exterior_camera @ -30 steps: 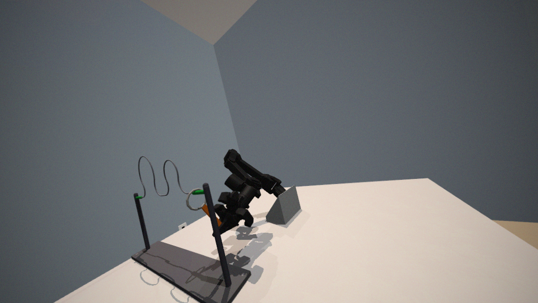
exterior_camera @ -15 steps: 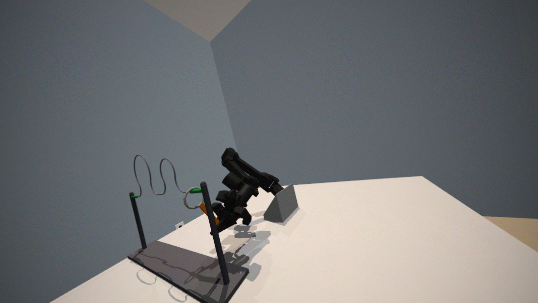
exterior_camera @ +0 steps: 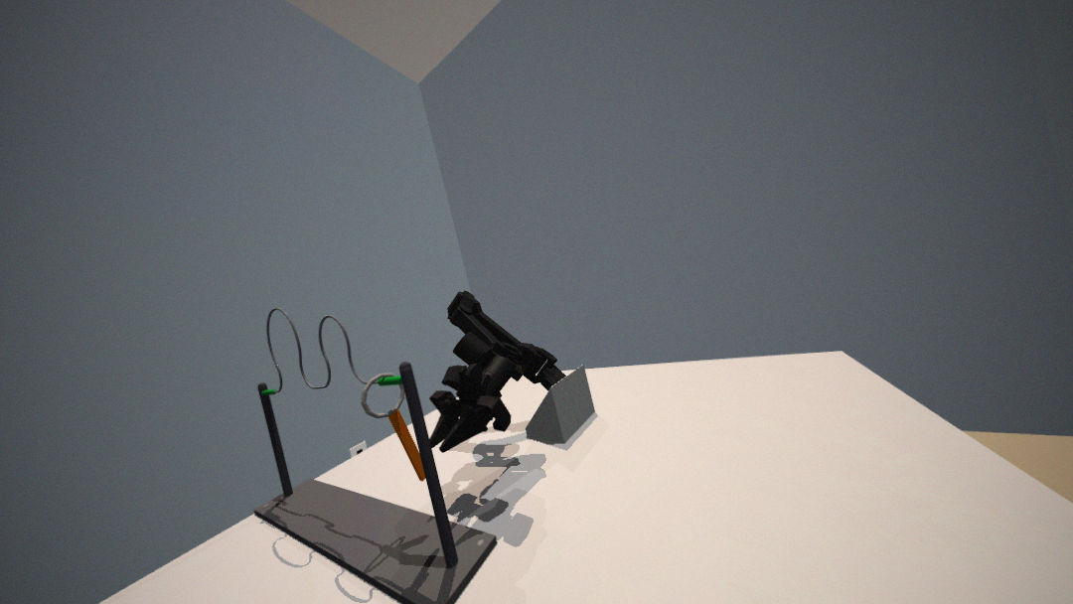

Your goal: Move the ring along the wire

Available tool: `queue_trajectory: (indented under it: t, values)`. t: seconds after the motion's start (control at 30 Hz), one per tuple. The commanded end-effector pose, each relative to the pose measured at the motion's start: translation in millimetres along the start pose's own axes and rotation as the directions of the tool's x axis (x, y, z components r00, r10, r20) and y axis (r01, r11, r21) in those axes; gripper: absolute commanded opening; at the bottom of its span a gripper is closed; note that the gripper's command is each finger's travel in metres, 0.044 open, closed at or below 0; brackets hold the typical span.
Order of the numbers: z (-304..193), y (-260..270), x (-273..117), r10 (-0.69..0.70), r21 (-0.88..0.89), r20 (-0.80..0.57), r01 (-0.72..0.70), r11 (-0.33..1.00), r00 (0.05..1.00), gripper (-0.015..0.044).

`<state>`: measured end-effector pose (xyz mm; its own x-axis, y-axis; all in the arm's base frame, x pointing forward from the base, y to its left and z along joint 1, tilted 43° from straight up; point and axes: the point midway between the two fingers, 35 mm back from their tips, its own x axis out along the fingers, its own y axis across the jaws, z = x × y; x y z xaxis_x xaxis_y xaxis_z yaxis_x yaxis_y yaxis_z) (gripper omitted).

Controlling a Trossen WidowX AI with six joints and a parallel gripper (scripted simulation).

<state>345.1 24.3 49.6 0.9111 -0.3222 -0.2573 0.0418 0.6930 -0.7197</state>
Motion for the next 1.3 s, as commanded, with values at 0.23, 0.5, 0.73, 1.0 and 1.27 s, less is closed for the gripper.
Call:
queue_trajectory:
  t: [0.23,0.5,0.73,1.0,1.27]
  values:
    - [-5,0,-20,0.003,-0.004,-0.009,-0.003,1.000,1.000,0.0160]
    - [-5,0,-20,0.003,-0.004,-0.009,-0.003,1.000,1.000,0.0160]
    - [-5,0,-20,0.003,-0.004,-0.009,-0.003,1.000,1.000,0.0160]
    - [-5,0,-20,0.003,-0.004,-0.009,-0.003,1.000,1.000,0.0160]
    - [-4,1,-27,0.005,-0.007,-0.004,-0.005,1.000,1.000,0.0213]
